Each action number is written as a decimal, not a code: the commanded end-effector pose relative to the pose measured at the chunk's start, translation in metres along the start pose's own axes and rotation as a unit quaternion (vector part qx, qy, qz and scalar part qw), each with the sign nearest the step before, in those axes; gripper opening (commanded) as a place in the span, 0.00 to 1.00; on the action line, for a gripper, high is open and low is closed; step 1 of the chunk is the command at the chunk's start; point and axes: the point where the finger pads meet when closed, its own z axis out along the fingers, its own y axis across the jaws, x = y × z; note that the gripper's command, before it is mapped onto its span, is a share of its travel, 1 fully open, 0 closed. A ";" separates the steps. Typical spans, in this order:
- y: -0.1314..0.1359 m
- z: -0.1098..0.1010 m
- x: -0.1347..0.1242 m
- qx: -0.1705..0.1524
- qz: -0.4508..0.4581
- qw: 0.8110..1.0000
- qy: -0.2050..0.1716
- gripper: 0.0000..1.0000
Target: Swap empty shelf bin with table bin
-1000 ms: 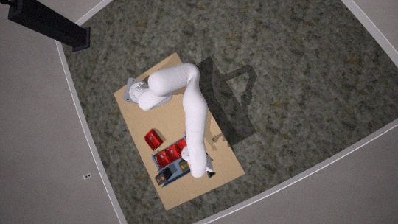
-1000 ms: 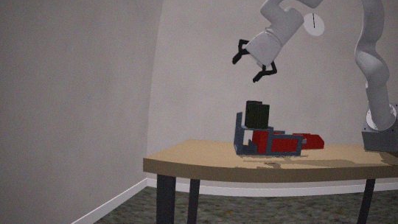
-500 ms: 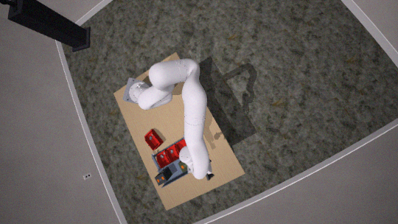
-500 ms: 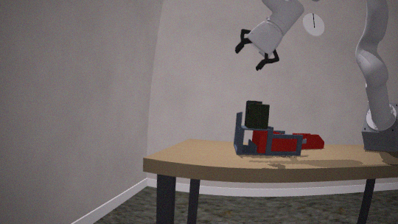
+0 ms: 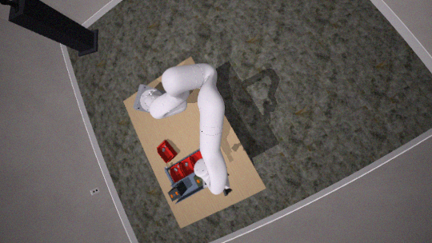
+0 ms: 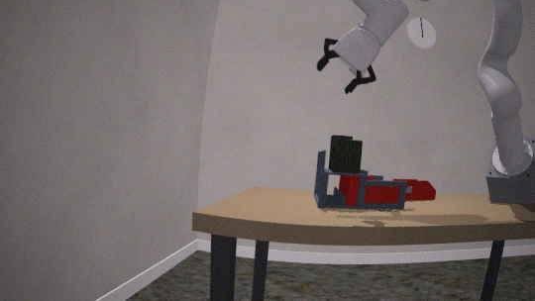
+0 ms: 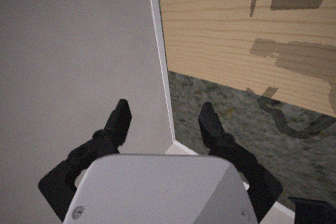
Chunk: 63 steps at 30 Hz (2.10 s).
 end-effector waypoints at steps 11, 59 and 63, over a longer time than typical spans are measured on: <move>0.011 -0.012 0.024 -0.015 0.044 0.999 0.017 1.00; 0.155 -0.159 0.322 -0.190 0.539 0.791 0.216 1.00; 0.164 -0.168 0.341 -0.200 0.567 0.767 0.227 1.00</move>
